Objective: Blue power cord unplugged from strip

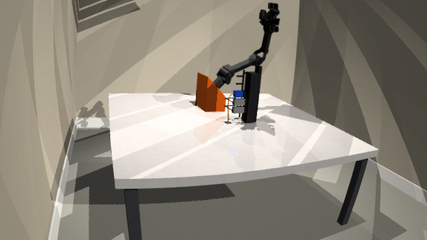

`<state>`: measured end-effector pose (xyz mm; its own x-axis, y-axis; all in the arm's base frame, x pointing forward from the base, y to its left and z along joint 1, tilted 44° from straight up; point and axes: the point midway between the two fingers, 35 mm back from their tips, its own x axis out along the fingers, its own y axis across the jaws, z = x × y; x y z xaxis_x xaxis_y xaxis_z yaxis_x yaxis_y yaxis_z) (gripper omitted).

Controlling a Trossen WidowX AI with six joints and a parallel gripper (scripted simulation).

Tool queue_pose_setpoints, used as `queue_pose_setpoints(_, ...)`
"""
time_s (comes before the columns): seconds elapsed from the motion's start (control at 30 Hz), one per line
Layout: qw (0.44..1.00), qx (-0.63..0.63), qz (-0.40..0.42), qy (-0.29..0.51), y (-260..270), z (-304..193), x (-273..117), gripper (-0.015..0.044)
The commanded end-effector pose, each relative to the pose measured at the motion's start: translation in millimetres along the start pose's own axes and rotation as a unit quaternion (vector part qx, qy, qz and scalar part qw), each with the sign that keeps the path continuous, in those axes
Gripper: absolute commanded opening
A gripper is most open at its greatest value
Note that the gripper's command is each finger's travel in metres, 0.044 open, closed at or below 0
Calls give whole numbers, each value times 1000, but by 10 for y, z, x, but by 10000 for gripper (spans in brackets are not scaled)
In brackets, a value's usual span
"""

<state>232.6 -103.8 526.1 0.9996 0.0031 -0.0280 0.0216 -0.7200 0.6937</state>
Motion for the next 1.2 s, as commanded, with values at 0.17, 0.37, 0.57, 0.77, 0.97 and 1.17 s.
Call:
queue_pose_setpoints(0.17,994,-19,-100,-50,-304,792,577,160)
queue_pose_setpoints(0.37,969,-38,-230,-82,-920,1546,1042,160)
queue_pose_setpoints(0.57,920,-63,-376,-85,-1757,2156,1288,160)
queue_pose_setpoints(0.77,842,-86,-529,-53,-2711,2603,1256,160)
queue_pose_setpoints(0.97,736,-96,-670,14,-3615,2864,932,160)
queue_pose_setpoints(1.17,666,-92,-738,65,-4047,2934,641,160)
